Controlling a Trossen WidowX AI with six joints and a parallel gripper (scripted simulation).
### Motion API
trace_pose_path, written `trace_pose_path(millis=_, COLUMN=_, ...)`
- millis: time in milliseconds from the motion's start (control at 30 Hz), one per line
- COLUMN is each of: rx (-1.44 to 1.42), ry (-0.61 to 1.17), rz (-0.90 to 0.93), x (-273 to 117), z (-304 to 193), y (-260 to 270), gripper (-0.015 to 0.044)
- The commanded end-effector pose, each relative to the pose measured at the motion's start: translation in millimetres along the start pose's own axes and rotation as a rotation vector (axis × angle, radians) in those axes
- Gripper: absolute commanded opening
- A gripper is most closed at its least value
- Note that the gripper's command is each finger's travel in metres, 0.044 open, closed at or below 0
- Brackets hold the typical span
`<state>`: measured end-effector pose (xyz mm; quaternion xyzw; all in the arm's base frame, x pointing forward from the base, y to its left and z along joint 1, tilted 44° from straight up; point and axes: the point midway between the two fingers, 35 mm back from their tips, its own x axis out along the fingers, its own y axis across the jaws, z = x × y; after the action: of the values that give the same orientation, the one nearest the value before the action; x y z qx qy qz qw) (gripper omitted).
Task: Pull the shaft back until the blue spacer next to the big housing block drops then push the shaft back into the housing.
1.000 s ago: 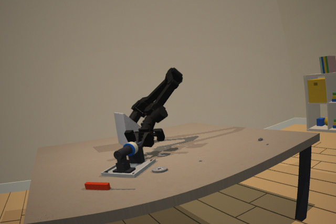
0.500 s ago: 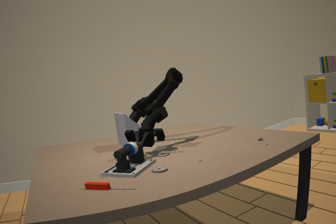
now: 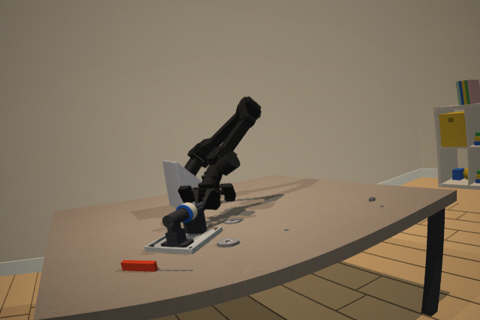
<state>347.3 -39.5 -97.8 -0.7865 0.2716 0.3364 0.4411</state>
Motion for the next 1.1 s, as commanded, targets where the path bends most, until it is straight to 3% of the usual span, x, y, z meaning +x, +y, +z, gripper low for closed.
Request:
trace_pose_path(millis=0, rx=0.002, ry=-0.001, rz=0.002, x=-0.7, z=0.9, y=0.8, gripper=0.0000)
trace_pose_path(millis=1067, rx=0.002, ry=-0.002, rz=0.002, x=-3.9, z=2.8, y=0.9, gripper=0.0000)
